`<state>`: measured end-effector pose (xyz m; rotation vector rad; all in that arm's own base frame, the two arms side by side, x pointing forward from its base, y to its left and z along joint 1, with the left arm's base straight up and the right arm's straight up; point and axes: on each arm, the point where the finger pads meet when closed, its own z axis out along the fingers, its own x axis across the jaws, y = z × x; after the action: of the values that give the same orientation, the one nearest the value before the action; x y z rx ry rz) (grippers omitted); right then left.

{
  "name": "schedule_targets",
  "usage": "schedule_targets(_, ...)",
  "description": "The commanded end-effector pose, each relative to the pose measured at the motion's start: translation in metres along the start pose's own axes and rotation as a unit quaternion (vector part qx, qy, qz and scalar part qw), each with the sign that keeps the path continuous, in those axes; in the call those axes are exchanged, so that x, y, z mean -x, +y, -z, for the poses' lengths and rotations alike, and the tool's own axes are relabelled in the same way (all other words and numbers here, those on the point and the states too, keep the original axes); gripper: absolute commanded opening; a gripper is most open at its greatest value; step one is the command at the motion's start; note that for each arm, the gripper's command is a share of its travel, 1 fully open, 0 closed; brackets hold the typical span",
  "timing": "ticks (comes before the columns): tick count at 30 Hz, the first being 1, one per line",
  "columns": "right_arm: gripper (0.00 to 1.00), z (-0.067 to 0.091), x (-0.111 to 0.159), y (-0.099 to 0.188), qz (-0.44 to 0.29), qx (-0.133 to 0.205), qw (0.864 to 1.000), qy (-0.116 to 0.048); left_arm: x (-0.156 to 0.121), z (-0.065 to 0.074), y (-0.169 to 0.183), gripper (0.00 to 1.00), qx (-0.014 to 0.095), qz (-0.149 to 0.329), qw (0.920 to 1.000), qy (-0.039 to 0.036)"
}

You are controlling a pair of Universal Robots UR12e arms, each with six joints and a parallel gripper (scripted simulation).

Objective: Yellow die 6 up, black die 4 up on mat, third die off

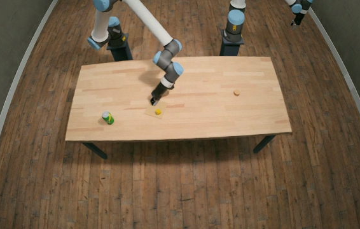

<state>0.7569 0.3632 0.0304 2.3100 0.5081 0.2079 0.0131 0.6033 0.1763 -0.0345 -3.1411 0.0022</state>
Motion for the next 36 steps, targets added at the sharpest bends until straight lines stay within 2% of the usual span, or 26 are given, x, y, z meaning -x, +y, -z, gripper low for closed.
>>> schedule_targets(1, 0.87, 0.0005, -0.0008, 0.0001, -0.001, 0.0, 1.0, 0.001, 0.0001, 0.0008, 0.0006, 1.0, 0.001, 0.0, 1.0, -0.0002)
schedule_targets(31, 0.87, -0.0021, -0.0008, -0.0025, -0.001, 0.0, 1.0, 0.001, 0.0001, 0.0008, 0.0006, 1.0, 0.001, 0.0, 1.0, -0.0002)
schedule_targets(32, 0.57, -0.0021, -0.0008, -0.0025, -0.001, 0.0, 1.0, 0.001, 0.0001, 0.0008, 0.0006, 1.0, 0.001, 0.0, 1.0, -0.0002)
schedule_targets(36, 0.57, -0.0021, -0.0008, -0.0025, -0.001, 0.0, 1.0, 0.001, 0.0001, 0.0008, 0.0006, 1.0, 0.001, 0.0, 1.0, -0.0002)
